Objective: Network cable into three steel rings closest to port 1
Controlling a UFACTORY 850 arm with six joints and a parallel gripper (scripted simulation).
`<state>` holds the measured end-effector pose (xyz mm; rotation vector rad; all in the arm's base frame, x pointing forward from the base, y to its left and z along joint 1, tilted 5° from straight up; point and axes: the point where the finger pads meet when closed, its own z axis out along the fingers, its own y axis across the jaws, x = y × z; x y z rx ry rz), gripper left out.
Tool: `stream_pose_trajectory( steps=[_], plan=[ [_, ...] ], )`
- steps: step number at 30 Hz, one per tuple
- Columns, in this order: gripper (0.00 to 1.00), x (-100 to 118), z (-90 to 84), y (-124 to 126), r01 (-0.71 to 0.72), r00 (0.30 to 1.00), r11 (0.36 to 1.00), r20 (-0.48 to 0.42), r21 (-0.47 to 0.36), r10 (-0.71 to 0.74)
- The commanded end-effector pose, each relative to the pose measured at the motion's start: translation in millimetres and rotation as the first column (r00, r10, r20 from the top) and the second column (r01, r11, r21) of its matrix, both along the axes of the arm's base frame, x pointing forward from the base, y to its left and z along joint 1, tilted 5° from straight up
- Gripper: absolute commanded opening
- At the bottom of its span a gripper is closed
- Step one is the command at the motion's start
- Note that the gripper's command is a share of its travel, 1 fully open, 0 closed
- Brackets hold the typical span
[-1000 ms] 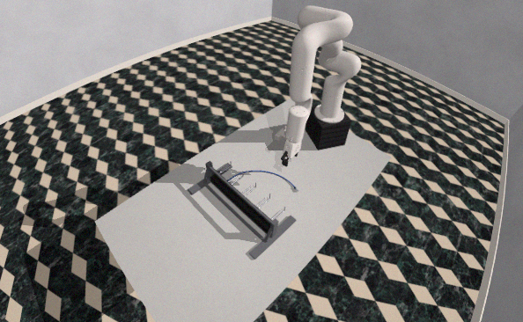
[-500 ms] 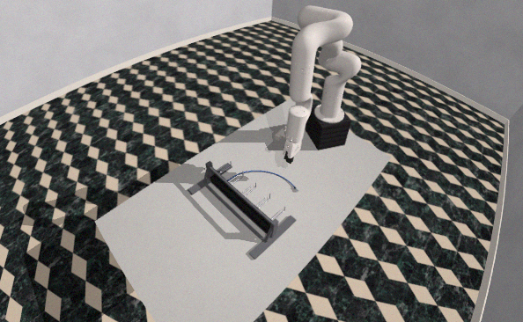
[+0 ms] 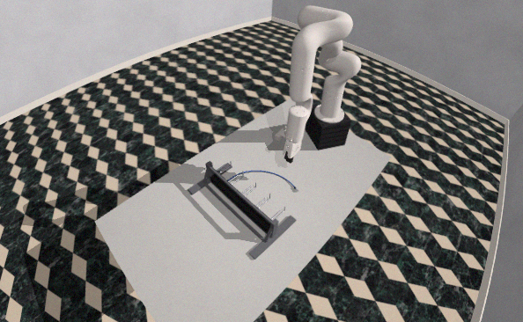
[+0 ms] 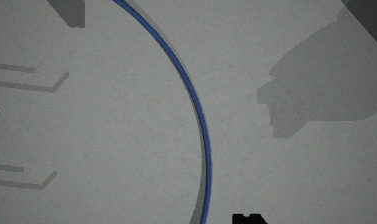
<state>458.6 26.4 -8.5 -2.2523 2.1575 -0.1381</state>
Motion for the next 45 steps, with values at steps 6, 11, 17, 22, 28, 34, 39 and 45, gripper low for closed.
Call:
stream_pose_trajectory(
  steps=[6,11,17,22,28,34,39,45],
  plan=[
    [0.00,0.8,0.6,0.1,0.000,1.000,1.000,0.001,0.000,0.000],
    [0.00,3.0,0.6,1.4,0.022,1.000,1.000,0.003,0.002,-0.022],
    [0.35,6.3,0.8,3.6,0.056,0.998,0.998,0.004,0.004,-0.056],
    [0.35,6.3,0.8,3.6,0.056,0.998,0.998,0.004,0.004,-0.056],
    [0.35,6.3,0.8,3.6,0.056,0.998,0.998,0.004,0.004,-0.056],
    [0.35,6.3,0.8,3.6,0.056,0.998,0.998,0.004,0.004,-0.056],
    [0.35,6.3,0.8,3.6,0.056,0.998,0.998,0.004,0.004,-0.056],
    [0.35,6.3,0.8,3.6,0.056,0.998,0.998,0.004,0.004,-0.056]
  ],
)
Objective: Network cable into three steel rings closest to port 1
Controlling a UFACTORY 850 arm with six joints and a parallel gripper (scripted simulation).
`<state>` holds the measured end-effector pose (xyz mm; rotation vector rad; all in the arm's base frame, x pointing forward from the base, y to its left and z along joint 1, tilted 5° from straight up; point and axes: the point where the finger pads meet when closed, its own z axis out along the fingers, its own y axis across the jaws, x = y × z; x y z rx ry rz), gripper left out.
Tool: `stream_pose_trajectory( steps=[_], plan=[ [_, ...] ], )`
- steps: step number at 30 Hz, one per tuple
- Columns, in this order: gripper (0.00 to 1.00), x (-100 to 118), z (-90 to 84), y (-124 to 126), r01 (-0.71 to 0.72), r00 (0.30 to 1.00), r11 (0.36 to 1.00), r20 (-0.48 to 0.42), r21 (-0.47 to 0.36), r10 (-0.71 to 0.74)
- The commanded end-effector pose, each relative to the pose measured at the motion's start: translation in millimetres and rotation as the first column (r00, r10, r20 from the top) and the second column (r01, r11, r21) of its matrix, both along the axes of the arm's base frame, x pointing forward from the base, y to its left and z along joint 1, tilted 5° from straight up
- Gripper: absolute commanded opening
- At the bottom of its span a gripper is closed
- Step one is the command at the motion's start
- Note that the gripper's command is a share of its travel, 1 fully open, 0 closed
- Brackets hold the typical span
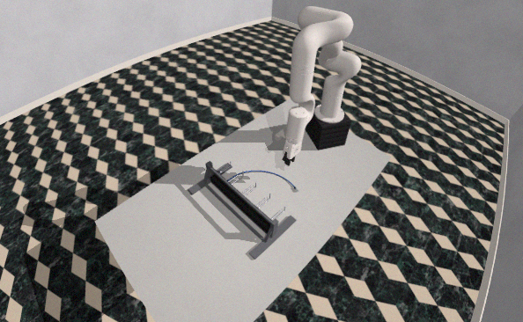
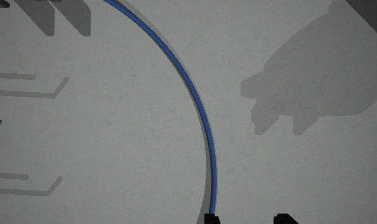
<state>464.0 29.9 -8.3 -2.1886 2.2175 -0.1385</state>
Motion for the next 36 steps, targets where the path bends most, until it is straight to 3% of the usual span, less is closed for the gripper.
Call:
stream_pose_trajectory(
  steps=[1,17,36],
  plan=[
    [0.35,1,0.6,0,0.000,1.000,1.000,0.000,0.000,0.000],
    [0.35,1,-1.6,0,0.000,1.000,1.000,-0.001,0.000,0.000],
    [0.35,3,-20.9,-1,0.000,1.000,1.000,-0.001,0.000,0.000]
  ],
)
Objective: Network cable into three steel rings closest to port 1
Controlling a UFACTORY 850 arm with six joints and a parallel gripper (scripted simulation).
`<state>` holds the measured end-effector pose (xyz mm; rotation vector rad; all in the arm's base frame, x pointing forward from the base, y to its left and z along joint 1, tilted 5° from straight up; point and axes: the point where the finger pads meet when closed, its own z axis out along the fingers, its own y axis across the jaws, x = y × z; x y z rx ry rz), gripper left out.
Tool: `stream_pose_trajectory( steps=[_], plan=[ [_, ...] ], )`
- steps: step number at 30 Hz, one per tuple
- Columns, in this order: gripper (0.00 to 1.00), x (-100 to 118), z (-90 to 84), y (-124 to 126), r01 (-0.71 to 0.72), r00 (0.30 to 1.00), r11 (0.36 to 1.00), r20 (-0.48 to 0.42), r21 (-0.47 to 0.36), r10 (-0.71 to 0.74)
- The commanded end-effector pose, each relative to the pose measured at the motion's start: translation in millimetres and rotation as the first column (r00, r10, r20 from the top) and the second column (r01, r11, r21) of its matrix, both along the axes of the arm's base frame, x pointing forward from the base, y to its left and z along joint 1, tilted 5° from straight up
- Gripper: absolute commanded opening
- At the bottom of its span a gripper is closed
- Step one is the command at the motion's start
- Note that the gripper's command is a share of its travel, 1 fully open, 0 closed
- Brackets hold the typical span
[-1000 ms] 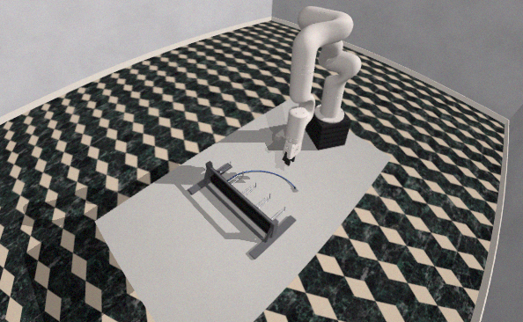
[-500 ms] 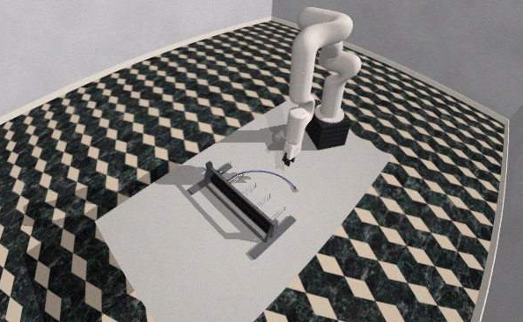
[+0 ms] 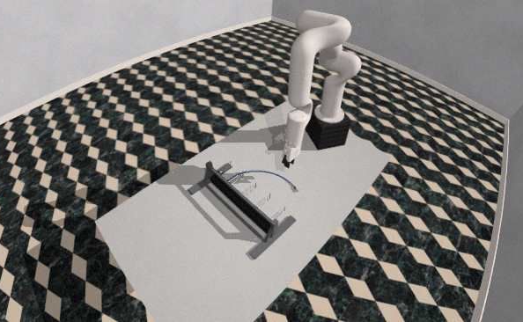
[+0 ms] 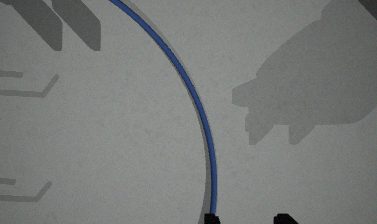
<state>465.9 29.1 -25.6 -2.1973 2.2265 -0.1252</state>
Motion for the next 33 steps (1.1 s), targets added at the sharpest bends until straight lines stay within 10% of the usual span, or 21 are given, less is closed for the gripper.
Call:
stream_pose_trajectory(
  steps=[1,33],
  plan=[
    [0.35,1,-5.5,0,-0.001,1.000,1.000,0.013,0.002,0.000],
    [0.35,11,-115.8,-5,-0.001,1.000,1.000,0.013,0.002,0.000]
  ],
)
